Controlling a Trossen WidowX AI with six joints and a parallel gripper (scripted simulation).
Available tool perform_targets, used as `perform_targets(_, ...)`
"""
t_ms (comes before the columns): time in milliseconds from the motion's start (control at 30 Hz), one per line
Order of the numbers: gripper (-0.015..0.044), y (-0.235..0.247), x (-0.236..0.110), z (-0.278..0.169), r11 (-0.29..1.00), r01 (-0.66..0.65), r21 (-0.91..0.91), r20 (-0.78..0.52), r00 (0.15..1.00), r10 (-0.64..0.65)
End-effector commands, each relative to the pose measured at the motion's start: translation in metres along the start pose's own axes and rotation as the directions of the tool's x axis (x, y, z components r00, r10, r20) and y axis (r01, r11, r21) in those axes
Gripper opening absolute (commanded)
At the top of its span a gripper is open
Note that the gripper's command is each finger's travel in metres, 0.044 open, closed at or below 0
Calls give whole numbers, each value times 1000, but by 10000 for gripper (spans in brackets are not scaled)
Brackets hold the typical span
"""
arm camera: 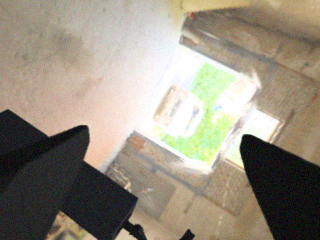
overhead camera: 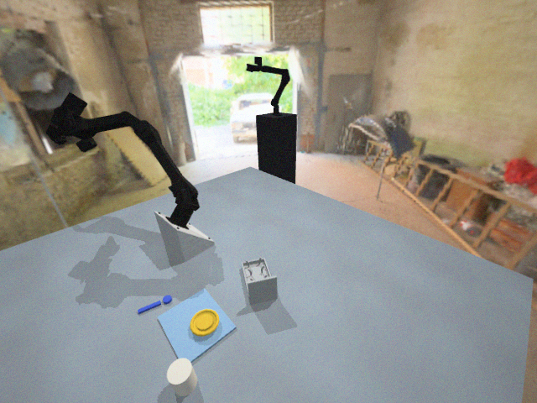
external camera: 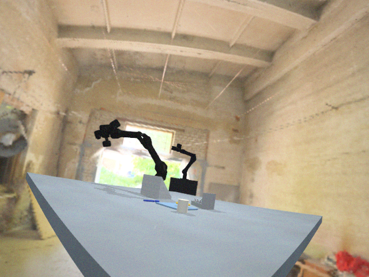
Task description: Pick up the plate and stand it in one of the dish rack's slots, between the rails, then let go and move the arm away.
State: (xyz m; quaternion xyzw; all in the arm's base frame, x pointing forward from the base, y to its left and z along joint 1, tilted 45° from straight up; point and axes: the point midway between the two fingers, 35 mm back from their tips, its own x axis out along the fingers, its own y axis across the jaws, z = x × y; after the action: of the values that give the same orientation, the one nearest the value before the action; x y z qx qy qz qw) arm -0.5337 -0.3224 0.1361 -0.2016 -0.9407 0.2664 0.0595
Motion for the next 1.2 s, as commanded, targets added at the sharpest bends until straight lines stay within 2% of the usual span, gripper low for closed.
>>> perform_targets(0, 400, -23, -37, 19, 996, 92, 11, 89, 992, -93)
perform_targets(167, 400, -47, -90, 47, 979, 202, 27, 217, 955, -203)
perform_targets(300, 400, -46, -109, 53, 972, 232, -49, 283, 936, -209)
perform_targets(467, 400, -58, -163, 77, 947, 320, -25, 406, 869, -283)
perform_targets(800, 400, -62, -285, 116, 891, 452, 37, 653, 664, -364)
perform_targets(1167, 400, -37, -393, 139, 866, 491, 94, 831, 440, -340)
